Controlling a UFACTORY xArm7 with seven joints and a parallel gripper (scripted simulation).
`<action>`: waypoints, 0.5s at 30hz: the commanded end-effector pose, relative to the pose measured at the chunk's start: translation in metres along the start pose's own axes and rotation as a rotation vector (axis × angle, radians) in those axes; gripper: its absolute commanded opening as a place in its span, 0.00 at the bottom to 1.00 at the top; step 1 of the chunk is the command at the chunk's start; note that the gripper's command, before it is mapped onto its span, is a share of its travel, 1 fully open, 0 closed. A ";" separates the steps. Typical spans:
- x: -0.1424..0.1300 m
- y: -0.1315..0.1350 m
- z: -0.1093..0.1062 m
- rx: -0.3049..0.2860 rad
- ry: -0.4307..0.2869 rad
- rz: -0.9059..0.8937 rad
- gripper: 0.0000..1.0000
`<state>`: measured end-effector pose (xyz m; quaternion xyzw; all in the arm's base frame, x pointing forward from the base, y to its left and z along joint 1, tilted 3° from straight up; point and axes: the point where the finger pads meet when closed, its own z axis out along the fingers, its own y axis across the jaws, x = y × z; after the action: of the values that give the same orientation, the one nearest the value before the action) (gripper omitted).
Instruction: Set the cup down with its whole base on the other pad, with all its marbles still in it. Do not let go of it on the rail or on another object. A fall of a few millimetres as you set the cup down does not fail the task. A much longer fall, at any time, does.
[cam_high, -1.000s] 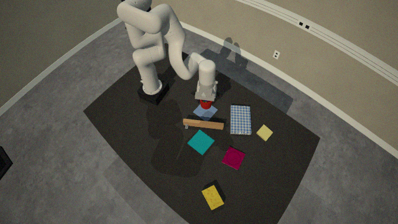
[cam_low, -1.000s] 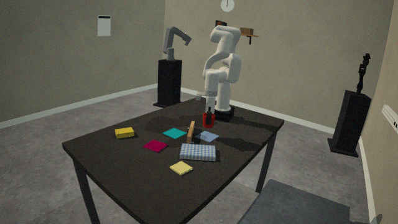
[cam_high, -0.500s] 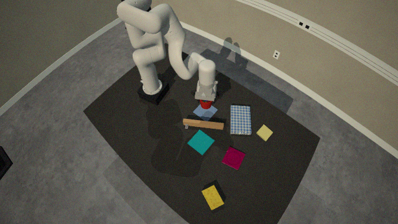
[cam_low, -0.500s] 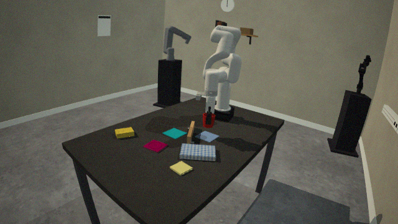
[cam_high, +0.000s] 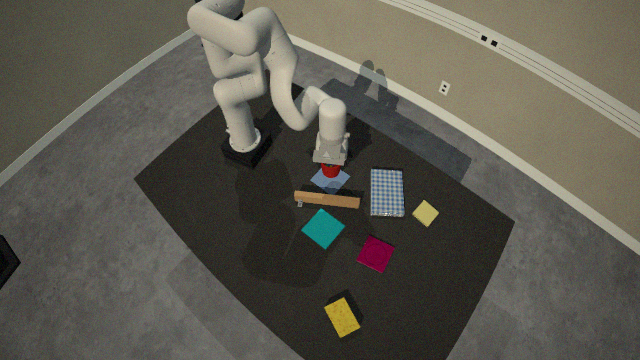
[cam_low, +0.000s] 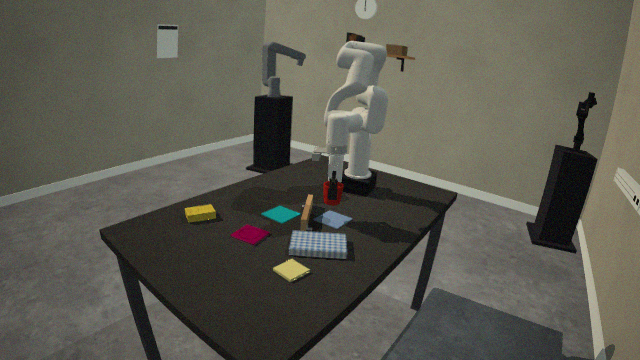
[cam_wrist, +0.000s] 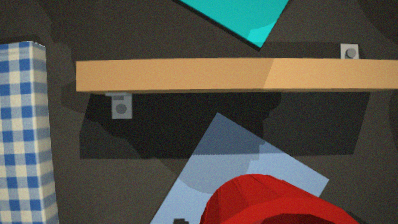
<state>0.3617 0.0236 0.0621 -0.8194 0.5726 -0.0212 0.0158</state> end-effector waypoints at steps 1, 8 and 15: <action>0.011 -0.001 -0.001 0.003 0.001 0.001 0.85; 0.036 -0.001 -0.001 0.003 0.001 0.001 0.85; 0.057 -0.001 -0.001 0.003 0.001 0.001 0.85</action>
<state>0.3750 -0.0157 0.0631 -0.8195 0.5724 -0.0213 0.0160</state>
